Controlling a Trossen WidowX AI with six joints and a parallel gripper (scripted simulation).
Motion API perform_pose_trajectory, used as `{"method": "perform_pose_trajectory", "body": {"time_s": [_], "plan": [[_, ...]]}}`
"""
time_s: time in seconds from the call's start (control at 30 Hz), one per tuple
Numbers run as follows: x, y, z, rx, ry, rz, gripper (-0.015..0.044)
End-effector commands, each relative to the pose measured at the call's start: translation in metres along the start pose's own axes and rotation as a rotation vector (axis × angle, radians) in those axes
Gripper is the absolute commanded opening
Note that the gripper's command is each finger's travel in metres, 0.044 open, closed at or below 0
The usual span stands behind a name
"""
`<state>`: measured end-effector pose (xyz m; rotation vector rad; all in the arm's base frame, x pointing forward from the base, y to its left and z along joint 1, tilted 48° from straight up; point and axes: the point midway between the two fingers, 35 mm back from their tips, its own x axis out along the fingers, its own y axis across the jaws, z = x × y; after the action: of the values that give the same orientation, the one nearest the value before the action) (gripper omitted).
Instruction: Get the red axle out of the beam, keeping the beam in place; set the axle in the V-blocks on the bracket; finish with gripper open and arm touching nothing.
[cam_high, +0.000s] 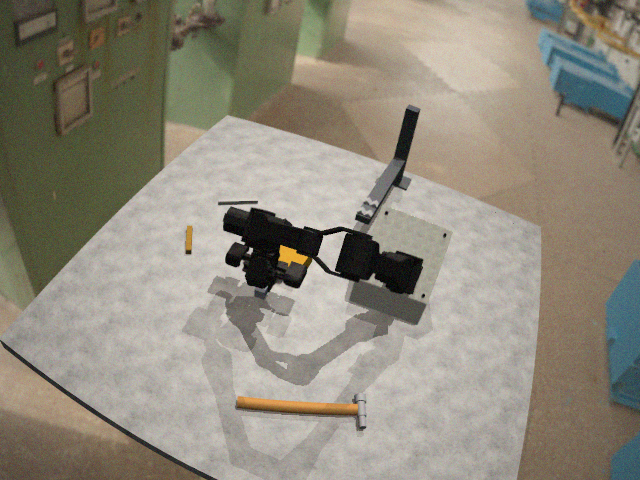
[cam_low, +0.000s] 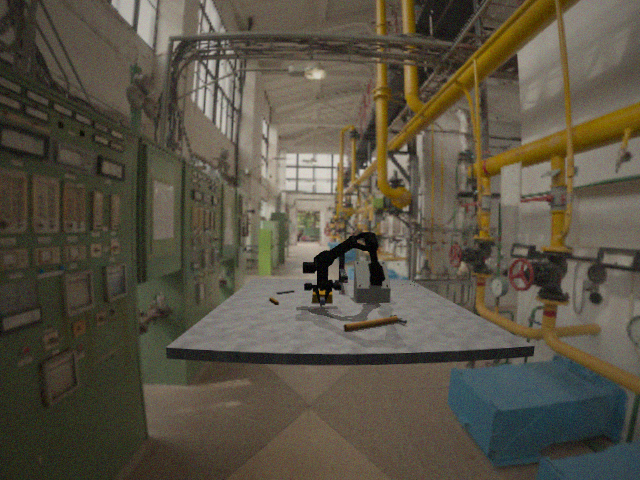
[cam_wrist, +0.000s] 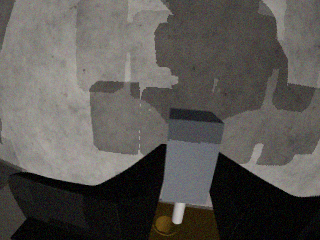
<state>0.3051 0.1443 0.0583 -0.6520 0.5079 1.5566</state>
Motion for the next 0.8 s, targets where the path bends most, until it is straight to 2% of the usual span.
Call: {"method": "perform_pose_trajectory", "body": {"time_s": [0.0, 0.77], "plan": [[-0.009, -0.003, 0.000, -0.005, 0.002, -0.007, 0.0000], [-0.046, -0.002, -0.002, -0.005, 0.003, -0.007, 0.0000]]}}
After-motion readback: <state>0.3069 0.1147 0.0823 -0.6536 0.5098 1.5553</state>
